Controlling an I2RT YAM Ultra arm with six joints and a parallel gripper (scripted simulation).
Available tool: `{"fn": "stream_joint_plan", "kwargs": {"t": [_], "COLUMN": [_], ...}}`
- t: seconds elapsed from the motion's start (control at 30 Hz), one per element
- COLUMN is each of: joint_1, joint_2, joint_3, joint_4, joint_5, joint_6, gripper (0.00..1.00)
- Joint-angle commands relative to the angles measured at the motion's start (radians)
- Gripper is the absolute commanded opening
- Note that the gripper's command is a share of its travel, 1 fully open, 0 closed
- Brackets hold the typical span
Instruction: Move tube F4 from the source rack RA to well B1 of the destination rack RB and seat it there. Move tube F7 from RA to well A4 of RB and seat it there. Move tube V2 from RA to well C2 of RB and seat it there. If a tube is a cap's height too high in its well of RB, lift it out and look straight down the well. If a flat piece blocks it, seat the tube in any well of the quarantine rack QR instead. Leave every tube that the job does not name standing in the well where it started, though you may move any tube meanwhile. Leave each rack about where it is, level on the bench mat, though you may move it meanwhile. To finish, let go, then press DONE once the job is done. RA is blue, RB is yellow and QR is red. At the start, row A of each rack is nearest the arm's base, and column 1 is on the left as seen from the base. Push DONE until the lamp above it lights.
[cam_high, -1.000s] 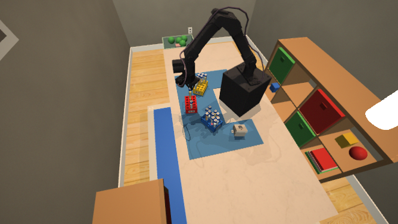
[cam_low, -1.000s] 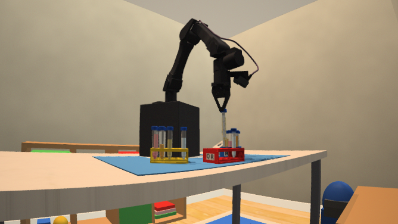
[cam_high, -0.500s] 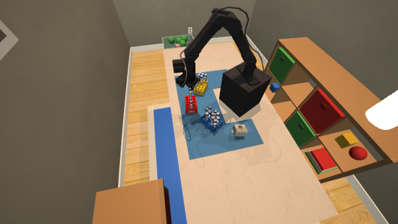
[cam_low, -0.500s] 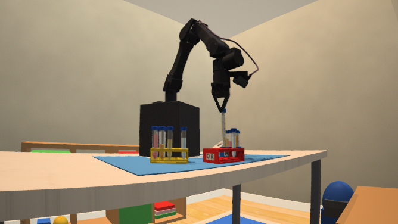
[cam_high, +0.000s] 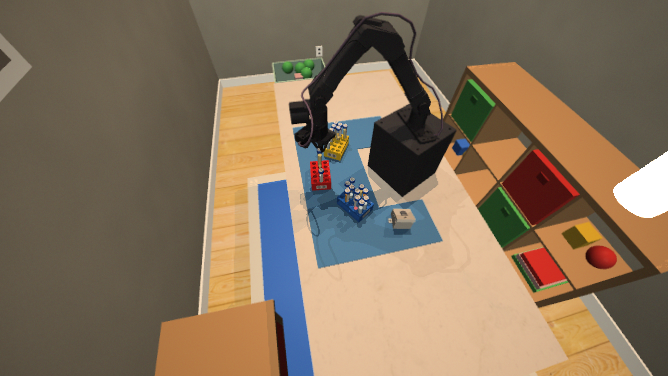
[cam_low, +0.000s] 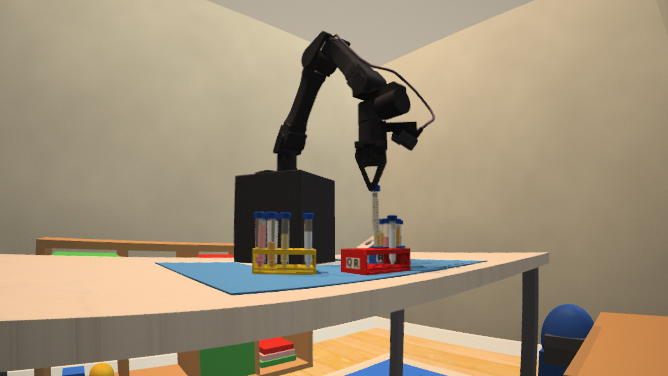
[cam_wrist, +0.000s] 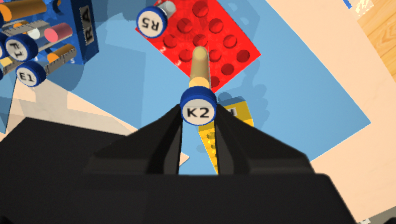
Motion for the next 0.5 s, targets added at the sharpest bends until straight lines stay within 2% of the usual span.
{"fn": "stream_joint_plan", "kwargs": {"t": [0.0, 0.3, 0.47], "joint_1": [-0.003, -0.003, -0.003], "joint_2": [0.014, 0.017, 0.021], "joint_3": [0.011, -0.022, -0.007], "joint_4": [0.017, 0.024, 0.031], "joint_5": [-0.002, -0.002, -0.002], "joint_6": [-0.004, -0.004, -0.005], "gripper": [0.0, 0.0, 0.0]}}
